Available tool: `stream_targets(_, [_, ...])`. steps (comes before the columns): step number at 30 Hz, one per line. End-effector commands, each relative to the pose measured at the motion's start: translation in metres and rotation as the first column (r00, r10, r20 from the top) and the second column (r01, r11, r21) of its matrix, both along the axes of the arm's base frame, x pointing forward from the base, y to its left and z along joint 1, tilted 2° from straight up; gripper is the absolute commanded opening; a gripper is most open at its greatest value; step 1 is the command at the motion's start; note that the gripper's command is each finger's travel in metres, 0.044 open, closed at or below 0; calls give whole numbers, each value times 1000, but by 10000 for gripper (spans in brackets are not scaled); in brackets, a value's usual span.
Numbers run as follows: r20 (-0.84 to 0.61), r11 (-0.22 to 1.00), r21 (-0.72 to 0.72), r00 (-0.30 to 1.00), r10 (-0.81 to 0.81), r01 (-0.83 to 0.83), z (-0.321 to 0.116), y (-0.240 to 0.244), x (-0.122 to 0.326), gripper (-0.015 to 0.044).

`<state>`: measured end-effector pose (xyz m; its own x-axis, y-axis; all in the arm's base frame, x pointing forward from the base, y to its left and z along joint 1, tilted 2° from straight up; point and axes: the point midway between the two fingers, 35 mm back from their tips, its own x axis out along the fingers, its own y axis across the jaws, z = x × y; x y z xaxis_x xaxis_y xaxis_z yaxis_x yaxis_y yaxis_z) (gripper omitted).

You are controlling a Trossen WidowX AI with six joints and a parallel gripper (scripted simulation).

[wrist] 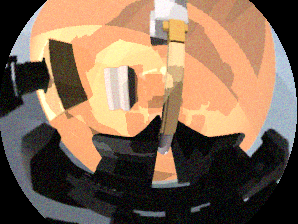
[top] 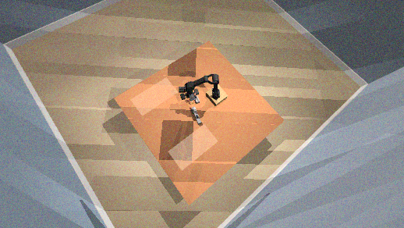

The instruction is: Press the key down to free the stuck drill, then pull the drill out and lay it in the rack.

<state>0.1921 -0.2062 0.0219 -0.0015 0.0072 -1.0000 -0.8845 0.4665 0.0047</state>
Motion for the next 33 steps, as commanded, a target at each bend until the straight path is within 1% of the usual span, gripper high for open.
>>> stream_targets(1, [-1, 1000, -3, 1000, -2, 2, 0, 2, -6, 0])
stream_targets(33, [-5, 1000, -2, 1000, -2, 2, -2, 20, -67, 0])
